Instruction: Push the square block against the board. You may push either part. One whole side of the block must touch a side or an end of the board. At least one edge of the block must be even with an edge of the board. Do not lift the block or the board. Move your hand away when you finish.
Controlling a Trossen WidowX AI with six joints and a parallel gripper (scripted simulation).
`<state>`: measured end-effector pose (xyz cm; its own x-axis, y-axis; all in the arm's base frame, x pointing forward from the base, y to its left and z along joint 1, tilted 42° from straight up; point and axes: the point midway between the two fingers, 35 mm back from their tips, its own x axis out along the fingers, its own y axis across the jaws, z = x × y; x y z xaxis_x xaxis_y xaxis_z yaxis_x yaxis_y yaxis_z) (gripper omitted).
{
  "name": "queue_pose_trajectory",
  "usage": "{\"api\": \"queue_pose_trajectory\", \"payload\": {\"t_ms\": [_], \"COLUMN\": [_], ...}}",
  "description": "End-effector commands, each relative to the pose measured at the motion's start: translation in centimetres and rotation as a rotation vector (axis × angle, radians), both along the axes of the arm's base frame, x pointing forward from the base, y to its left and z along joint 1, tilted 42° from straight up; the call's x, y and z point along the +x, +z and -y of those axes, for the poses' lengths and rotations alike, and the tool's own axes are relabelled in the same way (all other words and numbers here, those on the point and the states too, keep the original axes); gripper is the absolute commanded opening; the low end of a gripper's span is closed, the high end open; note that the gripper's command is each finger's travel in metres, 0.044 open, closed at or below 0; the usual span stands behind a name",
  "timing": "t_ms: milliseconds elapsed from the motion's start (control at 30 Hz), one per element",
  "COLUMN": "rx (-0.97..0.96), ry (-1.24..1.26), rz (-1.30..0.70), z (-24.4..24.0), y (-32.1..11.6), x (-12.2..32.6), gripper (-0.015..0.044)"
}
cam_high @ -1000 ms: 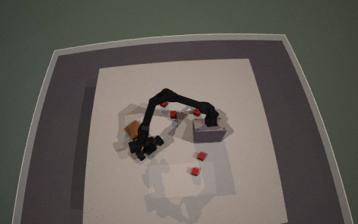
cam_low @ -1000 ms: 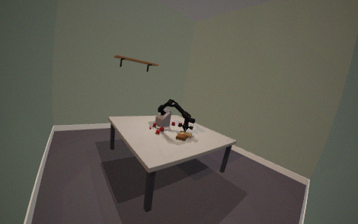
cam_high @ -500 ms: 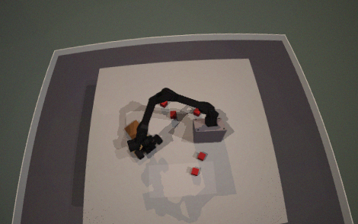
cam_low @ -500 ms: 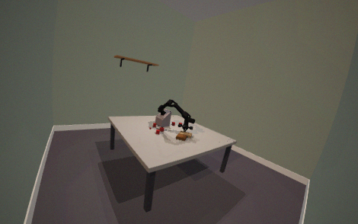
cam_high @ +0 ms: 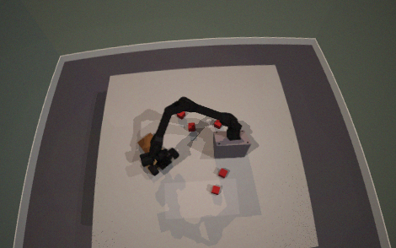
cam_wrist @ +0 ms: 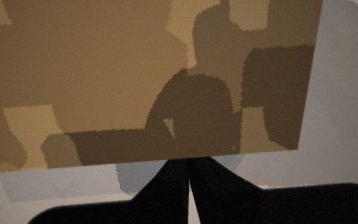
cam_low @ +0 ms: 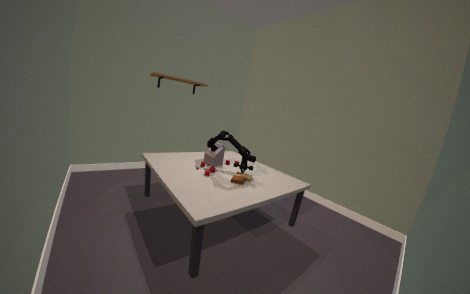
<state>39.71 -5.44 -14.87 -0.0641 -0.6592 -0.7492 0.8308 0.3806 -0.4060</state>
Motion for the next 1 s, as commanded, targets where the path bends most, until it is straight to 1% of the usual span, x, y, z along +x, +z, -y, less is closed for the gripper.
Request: {"api": "queue_pose_trajectory", "payload": {"t_ms": [0,767,967], "rx": [-0.008,-0.009,-0.009], "ry": [-0.007,-0.007,-0.007], "rz": [0.011,0.011,0.011], "z": [0.7,1.9,1.5], "y": [0.4,1.4,1.0], "x": [0.5,1.4,1.2], "gripper": [0.0000,0.0000,0.0000]}}
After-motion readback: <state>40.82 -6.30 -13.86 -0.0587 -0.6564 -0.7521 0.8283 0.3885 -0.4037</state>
